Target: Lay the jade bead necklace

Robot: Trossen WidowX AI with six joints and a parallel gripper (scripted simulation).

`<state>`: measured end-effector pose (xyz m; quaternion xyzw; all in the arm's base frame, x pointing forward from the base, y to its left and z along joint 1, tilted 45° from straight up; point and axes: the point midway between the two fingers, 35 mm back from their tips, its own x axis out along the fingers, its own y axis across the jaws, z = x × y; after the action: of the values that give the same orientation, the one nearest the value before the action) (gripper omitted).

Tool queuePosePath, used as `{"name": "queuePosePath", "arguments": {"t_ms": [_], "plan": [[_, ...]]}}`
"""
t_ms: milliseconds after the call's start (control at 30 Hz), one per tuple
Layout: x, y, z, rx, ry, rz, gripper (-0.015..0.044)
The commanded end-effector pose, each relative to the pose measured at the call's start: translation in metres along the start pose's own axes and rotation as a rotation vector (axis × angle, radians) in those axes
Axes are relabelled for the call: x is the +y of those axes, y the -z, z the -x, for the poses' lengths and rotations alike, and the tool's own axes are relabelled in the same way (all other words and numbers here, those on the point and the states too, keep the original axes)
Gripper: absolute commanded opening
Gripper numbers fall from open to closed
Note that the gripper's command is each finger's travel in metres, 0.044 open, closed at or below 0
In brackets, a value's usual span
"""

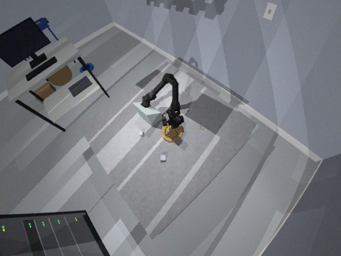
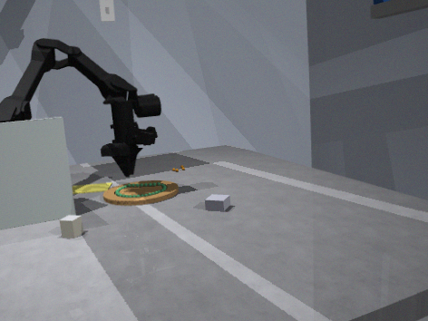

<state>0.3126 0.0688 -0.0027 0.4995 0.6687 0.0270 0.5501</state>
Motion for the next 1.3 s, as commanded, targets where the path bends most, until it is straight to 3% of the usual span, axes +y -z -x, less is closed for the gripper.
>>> {"name": "queuePosePath", "arguments": {"t_ms": [0, 800, 967, 1267], "plan": [[0.000, 0.000, -0.004, 0.000, -0.001, -0.001, 0.0120], [-0.003, 0.003, -0.031, 0.008, 0.001, -0.010, 0.0120], [-0.001, 0.002, -0.029, 0.005, -0.001, 0.000, 0.0000], [-0.001, 0.002, -0.029, 0.005, -0.001, 0.000, 0.0000]]}}
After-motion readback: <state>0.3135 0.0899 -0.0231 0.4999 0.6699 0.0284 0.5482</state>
